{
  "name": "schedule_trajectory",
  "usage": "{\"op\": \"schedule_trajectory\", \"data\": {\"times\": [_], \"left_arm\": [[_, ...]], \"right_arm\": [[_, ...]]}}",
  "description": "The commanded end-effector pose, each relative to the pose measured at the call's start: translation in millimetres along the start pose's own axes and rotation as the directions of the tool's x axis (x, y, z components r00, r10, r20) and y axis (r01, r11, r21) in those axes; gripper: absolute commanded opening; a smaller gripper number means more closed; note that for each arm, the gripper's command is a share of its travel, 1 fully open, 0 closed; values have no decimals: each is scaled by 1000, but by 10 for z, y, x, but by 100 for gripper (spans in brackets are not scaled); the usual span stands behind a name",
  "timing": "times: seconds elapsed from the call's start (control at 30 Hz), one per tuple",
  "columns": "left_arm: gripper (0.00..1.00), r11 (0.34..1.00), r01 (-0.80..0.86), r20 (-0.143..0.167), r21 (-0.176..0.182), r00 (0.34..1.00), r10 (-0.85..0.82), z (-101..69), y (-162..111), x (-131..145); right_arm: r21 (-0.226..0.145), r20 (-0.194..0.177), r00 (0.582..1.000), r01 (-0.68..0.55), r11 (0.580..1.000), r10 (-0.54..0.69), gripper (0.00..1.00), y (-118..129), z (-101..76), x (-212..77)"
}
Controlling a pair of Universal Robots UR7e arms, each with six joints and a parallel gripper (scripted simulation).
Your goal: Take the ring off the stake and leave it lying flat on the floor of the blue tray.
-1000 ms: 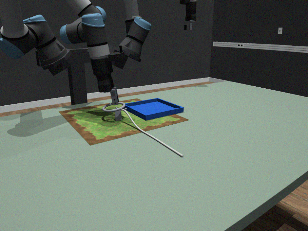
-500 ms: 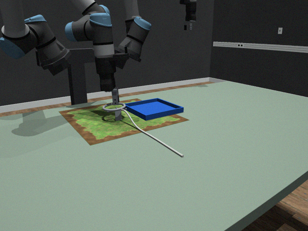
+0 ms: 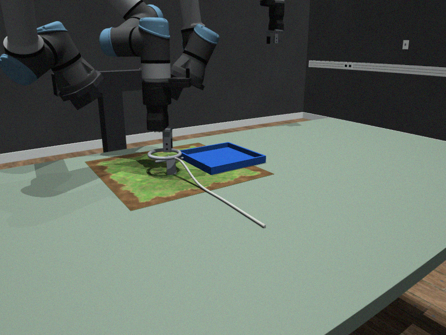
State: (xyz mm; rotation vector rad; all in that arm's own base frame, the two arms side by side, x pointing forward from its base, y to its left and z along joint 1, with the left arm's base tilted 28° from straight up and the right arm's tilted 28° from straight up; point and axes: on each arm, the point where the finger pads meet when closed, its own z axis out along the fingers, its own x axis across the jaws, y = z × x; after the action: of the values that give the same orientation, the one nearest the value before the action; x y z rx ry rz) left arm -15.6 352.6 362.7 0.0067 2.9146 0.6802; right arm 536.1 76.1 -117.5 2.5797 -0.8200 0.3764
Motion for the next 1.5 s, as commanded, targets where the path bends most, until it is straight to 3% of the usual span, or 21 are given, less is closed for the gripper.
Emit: {"op": "schedule_trajectory", "data": {"times": [0.0,0.8,0.97,1.3,1.47], "left_arm": [[100,1000,4,-1,0,1000,-4,2,-11,13],[100,1000,4,-1,0,1000,-4,2,-11,13],[100,1000,4,-1,0,1000,-4,2,-11,13],[100,1000,4,-1,0,1000,-4,2,-11,13],[100,1000,4,-1,0,1000,-4,2,-11,13]], "right_arm": [[4,-3,1000,0,1000,0,0,-27,-47,3],[7,-1,1000,0,1000,0,0,-75,-187,-33],[5,0,1000,1,1000,-1,0,-301,-172,-242],[5,0,1000,1,1000,-1,0,-1042,-166,-896],[5,1,1000,1,1000,-1,0,-1221,-165,-1055]]}}
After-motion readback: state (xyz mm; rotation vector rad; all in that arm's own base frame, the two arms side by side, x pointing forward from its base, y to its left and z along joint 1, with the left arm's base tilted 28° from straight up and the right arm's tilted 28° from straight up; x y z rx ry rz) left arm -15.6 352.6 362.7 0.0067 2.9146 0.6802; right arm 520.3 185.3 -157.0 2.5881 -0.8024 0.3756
